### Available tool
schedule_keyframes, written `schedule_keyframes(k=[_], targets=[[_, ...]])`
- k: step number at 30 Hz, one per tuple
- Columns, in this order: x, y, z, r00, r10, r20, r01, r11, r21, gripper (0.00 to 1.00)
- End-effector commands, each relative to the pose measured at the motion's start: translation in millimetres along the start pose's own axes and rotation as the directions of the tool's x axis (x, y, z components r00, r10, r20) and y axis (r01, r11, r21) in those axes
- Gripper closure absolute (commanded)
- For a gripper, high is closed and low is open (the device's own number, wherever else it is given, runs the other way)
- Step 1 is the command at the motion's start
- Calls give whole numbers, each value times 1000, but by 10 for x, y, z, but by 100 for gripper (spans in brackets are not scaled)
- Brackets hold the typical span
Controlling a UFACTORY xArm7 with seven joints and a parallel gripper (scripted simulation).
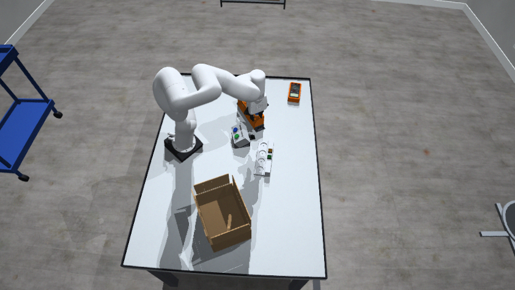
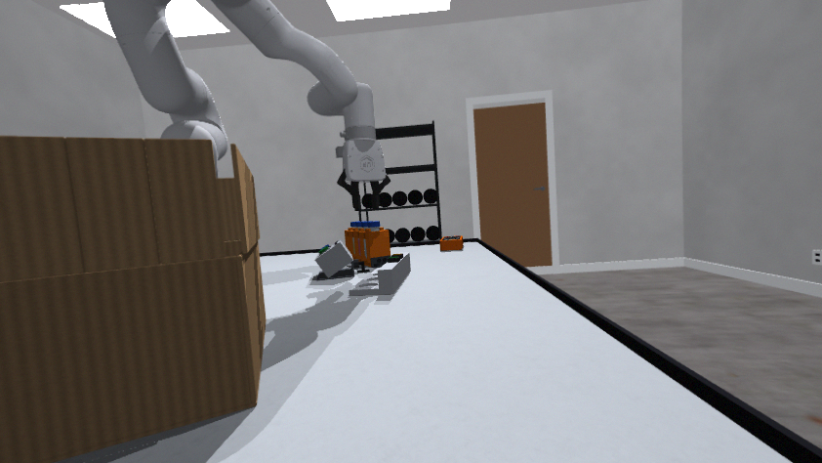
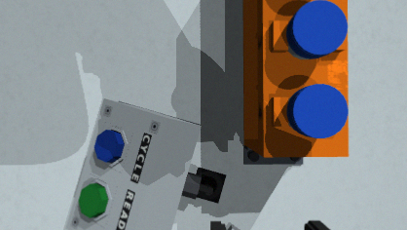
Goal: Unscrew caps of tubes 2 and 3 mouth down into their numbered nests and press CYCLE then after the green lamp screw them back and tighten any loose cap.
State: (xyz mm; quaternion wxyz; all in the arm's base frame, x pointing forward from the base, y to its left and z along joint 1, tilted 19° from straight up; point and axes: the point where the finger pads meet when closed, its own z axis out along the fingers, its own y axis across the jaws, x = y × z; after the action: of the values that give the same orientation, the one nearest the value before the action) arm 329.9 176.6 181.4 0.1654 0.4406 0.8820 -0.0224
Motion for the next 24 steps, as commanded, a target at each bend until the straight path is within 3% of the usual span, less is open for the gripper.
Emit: schedule_keyframes(k=[1,6,10,12,14,24], targets=[[81,36,-17,997,82,0,-82,997,-5,54],[398,113,-17,926,376,-2,-376,926,-5,54],[606,163,-17,826,564,-5,-564,826,-3,54],[606,163,-17,826,564,-5,-564,826,-3,54],[768,203,-17,708,706,-4,-706,708,-4,54],[1546,391,-19,708,706,-4,-706,708,-3,54]])
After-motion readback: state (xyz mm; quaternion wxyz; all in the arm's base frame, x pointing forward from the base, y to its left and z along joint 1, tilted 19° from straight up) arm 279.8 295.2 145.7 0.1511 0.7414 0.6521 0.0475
